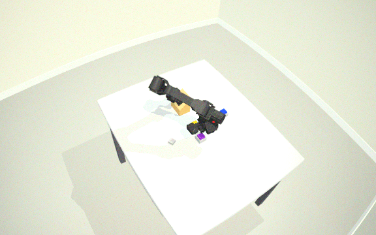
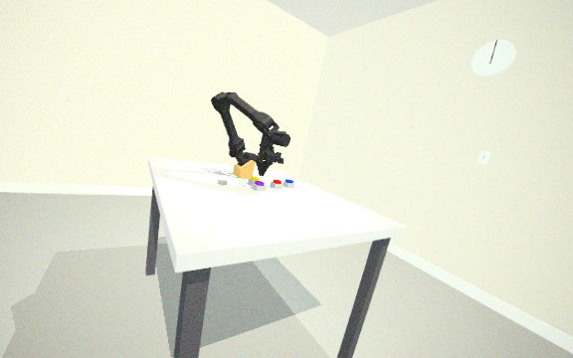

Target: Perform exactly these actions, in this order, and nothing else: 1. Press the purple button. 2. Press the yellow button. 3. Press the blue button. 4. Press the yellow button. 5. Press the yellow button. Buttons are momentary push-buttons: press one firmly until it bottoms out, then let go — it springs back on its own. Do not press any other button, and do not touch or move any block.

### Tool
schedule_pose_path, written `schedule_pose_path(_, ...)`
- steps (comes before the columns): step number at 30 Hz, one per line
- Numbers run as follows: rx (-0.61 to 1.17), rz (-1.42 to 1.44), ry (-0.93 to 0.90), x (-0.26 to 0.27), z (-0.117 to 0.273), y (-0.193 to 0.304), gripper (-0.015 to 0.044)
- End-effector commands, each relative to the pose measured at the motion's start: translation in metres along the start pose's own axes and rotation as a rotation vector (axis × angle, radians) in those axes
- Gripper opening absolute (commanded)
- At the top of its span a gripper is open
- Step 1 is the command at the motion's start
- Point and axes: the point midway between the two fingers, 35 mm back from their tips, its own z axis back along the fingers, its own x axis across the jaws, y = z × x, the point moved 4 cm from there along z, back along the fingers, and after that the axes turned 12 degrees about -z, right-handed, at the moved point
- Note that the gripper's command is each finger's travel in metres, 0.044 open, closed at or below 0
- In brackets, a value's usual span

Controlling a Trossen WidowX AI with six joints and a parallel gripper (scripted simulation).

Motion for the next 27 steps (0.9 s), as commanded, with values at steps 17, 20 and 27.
schedule_pose_path(17, 0.001, 0.006, 0.007, -0.001, -0.019, 0.001, 0.002)
schedule_pose_path(20, 0.001, 0.006, 0.007, -0.001, -0.024, 0.001, 0.002)
schedule_pose_path(27, 0.001, 0.006, 0.008, -0.001, -0.034, 0.001, 0.002)
